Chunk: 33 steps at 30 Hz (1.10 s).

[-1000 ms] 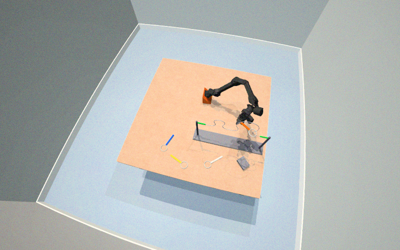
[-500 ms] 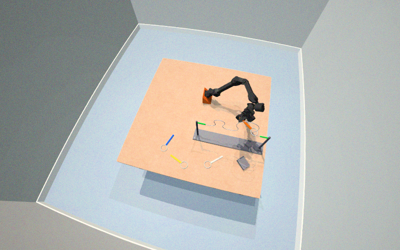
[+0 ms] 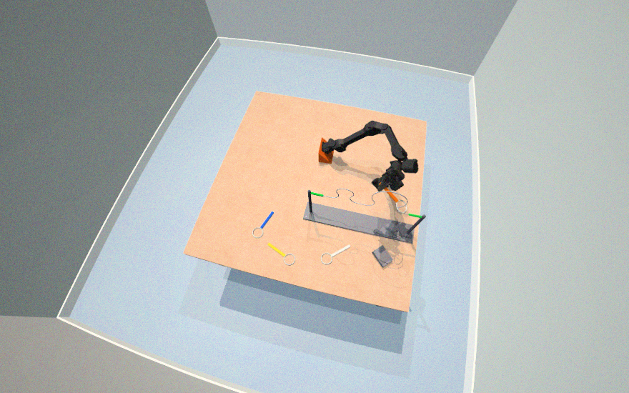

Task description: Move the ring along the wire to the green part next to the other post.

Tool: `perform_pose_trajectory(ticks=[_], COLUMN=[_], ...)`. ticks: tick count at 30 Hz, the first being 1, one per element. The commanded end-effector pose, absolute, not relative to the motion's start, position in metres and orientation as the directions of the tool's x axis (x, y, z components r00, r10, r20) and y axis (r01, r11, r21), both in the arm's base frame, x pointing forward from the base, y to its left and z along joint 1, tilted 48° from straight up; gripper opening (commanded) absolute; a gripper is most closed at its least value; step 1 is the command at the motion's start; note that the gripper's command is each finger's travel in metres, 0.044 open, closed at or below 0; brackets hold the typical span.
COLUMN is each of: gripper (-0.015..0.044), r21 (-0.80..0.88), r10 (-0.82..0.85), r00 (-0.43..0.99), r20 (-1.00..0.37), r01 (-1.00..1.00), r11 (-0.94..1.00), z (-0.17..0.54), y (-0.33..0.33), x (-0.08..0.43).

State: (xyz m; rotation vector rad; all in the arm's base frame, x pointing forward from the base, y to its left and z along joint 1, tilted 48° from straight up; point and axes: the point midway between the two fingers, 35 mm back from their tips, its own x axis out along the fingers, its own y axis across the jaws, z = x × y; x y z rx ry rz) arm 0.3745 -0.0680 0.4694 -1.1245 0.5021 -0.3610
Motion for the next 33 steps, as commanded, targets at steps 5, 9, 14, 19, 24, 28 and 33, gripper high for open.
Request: perform_pose_trajectory(ticks=[5,9,14,19,24,28,33], gripper=[-0.015,-0.015,-0.015,-0.015,-0.015,-0.015,-0.015], r21=[-0.902,-0.886,-0.858,-0.826,-0.789,-0.757,-0.714], r10=[-0.504,-0.497,-0.484,-0.469,-0.452,-0.437,-0.417], r00=[0.836,0.837,0.838,0.84,0.842,0.844,0.846], r20=[-0.215,-0.23,-0.251,-0.273,-0.295,-0.311,-0.331], r01=[0.027,0.032,0.038,0.045,0.052,0.058,0.064], r11=[0.43,0.463,0.512,0.562,0.612,0.651,0.697], z=[0.4724,0.4719,0.4703,0.4683,0.4662,0.4645,0.4624], y=[-0.0682,-0.0679,-0.0671,-0.0659,-0.0644,-0.0631,-0.0614], x=[0.3751,0.3751,0.3753,0.3755,0.3757,0.3759,0.3762])
